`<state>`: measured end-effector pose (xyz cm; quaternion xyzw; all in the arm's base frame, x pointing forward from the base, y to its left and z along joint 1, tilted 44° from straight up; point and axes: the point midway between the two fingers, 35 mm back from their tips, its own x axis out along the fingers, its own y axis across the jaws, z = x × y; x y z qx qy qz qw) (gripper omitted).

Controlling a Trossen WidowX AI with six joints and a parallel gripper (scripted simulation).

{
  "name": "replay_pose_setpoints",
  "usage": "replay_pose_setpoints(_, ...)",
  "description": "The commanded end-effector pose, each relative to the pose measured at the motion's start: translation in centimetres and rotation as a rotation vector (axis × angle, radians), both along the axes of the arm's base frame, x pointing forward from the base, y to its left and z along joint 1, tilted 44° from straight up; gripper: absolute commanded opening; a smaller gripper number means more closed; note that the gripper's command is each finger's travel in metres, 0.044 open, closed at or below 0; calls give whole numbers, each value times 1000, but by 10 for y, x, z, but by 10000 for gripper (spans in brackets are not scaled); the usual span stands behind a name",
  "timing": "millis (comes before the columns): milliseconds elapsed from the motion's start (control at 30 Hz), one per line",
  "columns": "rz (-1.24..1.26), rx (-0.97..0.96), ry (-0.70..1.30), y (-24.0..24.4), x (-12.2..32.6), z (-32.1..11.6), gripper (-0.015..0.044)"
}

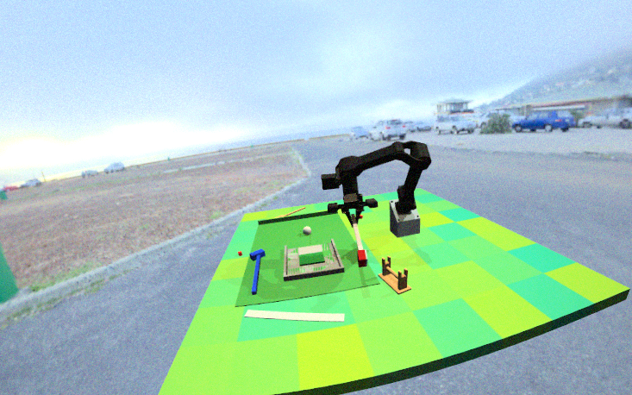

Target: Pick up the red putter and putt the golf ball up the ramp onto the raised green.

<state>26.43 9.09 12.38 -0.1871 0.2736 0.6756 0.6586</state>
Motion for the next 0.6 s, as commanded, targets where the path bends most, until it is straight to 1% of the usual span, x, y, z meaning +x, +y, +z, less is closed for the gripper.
replay_pose_setpoints(0, -102, -39, 91, -24, 15, -17, 0)
replay_pose_setpoints(300, -301, -107, 287, -76, 32, -55, 0)
replay_pose_setpoints(567, -475, -153, 465, -123, 36, -91, 0)
